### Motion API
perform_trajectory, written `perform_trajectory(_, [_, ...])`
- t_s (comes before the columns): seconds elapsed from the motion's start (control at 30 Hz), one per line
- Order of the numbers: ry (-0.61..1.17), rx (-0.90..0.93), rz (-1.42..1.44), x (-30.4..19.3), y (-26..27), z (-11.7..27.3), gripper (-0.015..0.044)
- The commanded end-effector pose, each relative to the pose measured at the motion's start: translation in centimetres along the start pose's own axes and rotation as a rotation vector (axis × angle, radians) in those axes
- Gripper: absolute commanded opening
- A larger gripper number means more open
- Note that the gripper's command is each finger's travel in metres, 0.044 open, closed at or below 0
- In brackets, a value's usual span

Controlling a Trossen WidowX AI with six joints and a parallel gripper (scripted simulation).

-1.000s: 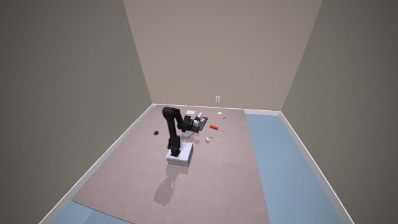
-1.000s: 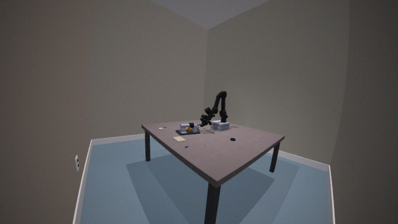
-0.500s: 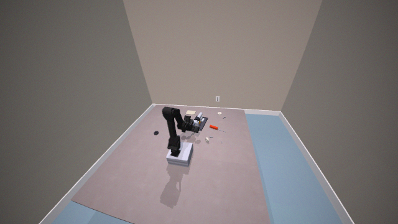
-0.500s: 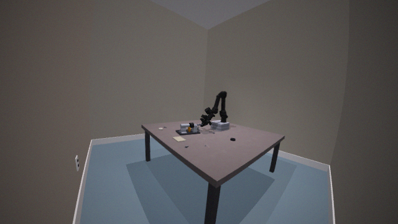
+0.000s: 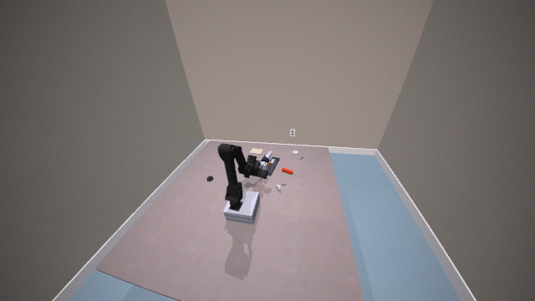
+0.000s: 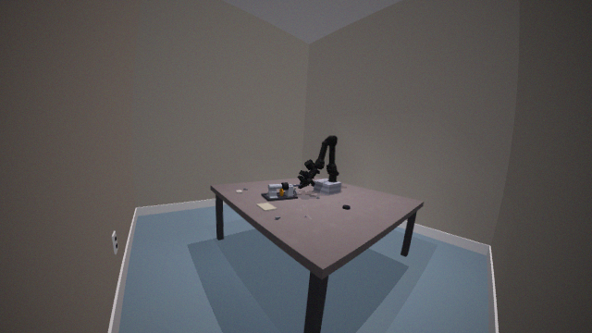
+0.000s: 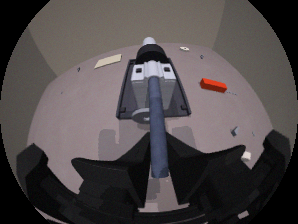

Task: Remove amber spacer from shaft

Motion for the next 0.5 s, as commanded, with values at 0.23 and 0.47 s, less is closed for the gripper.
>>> perform_trajectory(0.23, [0.001,-0.002,-0.003,0.30,-0.01,-0.22,0.0000])
perform_trajectory(0.47, [0.001,-0.002,-0.003,0.49,-0.02,-0.38,0.0000])
Point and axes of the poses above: the point midway between the two fingers, 35 mm back from their tips, its own z axis back along the fingers, its own y axis across the jaws, x = y × z, the point moved 6 cm from there along z, back along the fingers, and after that the axes turned 3 degrees about z, right-handed, at the moved point
